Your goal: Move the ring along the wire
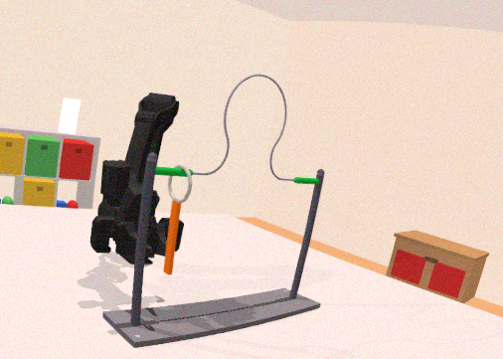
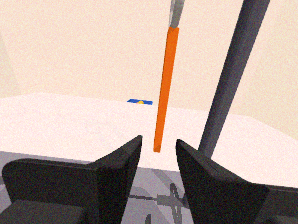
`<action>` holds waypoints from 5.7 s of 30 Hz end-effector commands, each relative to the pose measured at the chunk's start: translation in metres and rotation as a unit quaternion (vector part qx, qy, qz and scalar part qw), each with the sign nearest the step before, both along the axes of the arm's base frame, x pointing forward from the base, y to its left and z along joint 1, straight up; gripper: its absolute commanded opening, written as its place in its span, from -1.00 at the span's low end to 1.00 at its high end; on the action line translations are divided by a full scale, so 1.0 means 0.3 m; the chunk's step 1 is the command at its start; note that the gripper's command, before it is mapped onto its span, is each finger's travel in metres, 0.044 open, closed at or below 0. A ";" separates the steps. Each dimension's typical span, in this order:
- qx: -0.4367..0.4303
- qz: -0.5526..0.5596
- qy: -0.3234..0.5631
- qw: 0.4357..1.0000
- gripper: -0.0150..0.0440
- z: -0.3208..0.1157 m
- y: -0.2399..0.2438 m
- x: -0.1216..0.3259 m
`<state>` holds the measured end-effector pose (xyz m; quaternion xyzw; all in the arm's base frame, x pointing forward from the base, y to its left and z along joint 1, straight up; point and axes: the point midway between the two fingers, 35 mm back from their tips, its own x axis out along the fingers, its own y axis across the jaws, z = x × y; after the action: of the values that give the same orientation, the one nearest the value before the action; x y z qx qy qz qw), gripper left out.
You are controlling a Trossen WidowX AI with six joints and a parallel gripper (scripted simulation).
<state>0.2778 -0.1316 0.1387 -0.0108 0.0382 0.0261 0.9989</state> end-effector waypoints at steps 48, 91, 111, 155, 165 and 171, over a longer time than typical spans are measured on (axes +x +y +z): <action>0.003 -0.002 -0.003 1.000 0.05 -0.015 0.011 0.198; 0.003 0.001 -0.004 1.000 -1.00 0.044 0.017 0.197; 0.003 0.001 -0.005 1.000 -1.00 0.044 0.056 0.196; 0.173 0.005 0.000 0.985 -1.00 0.072 0.339 0.183; 0.274 0.007 0.006 0.962 -1.00 0.122 0.445 0.176; 0.323 0.018 0.037 0.946 -1.00 0.156 0.493 0.149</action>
<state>0.3257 0.0105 0.1789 0.2901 0.0559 0.0515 0.9540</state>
